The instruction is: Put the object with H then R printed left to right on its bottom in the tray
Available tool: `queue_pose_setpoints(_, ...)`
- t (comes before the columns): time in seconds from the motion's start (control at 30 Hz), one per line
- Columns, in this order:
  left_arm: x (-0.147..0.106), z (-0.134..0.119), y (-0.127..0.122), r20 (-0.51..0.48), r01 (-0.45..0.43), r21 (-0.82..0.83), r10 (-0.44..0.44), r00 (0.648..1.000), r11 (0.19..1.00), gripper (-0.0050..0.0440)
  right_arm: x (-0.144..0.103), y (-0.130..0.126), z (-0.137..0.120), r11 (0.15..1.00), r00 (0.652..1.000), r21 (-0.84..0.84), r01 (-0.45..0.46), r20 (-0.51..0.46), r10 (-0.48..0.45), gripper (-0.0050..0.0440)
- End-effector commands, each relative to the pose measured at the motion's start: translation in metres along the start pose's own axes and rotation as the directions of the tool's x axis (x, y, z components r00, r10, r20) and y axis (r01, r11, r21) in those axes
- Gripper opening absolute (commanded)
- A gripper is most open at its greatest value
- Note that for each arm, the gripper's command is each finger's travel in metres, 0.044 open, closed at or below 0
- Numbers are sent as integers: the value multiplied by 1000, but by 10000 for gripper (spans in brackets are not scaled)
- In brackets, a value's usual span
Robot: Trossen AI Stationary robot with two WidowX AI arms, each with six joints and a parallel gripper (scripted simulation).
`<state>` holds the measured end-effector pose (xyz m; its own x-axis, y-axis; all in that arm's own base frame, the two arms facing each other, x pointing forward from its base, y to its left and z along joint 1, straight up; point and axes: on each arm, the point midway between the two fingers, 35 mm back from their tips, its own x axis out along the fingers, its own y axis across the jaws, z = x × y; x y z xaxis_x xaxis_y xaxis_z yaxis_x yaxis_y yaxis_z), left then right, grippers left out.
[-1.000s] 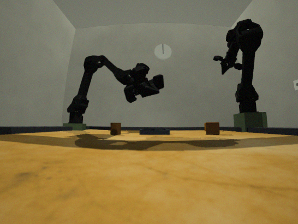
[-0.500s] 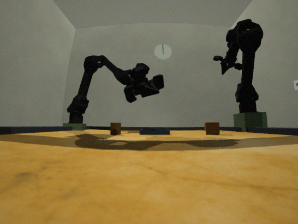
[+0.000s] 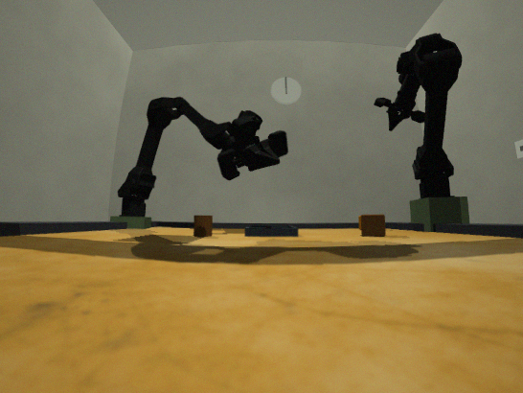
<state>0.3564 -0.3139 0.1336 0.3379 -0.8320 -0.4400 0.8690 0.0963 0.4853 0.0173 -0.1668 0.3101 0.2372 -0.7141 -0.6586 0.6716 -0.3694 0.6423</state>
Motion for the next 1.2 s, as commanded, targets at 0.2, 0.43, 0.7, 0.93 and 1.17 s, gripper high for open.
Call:
queue_pose_setpoints(0.2, -7, 9, 9, 17, -23, 8, 22, 1000, 1000, -50, 0, 1, 0, 1000, 1000, -11, -4, 0, 4, 24)
queue_pose_setpoints(0.43, -84, 5, 55, 28, -131, -143, 137, 990, 981, -50, 31, 28, -7, 953, 993, -281, -118, -57, 106, 192)
queue_pose_setpoints(0.7, -171, 8, 86, 34, -248, -279, 268, 963, 928, -50, 54, 63, -32, 819, 964, -509, -265, -135, 228, 360)
queue_pose_setpoints(0.93, -249, 16, 92, 29, -344, -385, 383, 923, 857, -50, 66, 97, -70, 627, 908, -662, -410, -230, 351, 400)
queue_pose_setpoints(1.17, -311, 29, 83, 16, -419, -464, 481, 877, 780, -50, 65, 126, -116, 414, 824, -741, -529, -330, 461, 400)
